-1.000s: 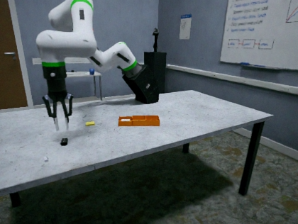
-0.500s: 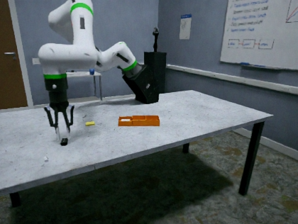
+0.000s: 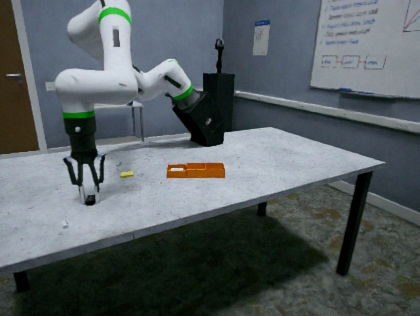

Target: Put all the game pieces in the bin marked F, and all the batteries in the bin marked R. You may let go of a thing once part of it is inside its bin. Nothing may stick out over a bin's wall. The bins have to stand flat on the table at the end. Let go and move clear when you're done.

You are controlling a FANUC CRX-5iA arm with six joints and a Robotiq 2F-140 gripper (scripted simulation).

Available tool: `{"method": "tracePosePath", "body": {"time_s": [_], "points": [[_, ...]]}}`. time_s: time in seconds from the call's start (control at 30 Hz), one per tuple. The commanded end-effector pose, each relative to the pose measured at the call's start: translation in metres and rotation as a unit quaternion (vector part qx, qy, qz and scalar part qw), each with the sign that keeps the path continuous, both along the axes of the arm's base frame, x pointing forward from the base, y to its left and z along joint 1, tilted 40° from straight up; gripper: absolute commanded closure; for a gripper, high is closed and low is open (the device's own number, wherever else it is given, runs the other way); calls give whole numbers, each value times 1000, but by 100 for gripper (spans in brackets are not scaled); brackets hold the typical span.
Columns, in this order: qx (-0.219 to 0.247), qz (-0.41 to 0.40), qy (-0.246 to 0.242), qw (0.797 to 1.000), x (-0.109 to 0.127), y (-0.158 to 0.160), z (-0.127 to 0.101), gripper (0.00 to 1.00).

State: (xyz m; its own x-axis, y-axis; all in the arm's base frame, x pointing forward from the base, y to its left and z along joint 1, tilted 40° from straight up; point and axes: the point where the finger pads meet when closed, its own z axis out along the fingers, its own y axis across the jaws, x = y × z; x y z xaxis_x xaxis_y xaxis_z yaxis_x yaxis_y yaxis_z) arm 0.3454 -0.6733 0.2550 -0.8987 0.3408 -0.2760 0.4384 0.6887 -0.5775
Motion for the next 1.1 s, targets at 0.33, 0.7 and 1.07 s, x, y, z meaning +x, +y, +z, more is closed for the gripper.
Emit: {"method": "tracePosePath", "body": {"time_s": [0.33,0.7,1.07], "points": [[0,0,0,1000,0,-1,-1,78],[0,0,0,1000,0,-1,-1,78],[0,0,0,1000,0,-1,-1,78]]}}
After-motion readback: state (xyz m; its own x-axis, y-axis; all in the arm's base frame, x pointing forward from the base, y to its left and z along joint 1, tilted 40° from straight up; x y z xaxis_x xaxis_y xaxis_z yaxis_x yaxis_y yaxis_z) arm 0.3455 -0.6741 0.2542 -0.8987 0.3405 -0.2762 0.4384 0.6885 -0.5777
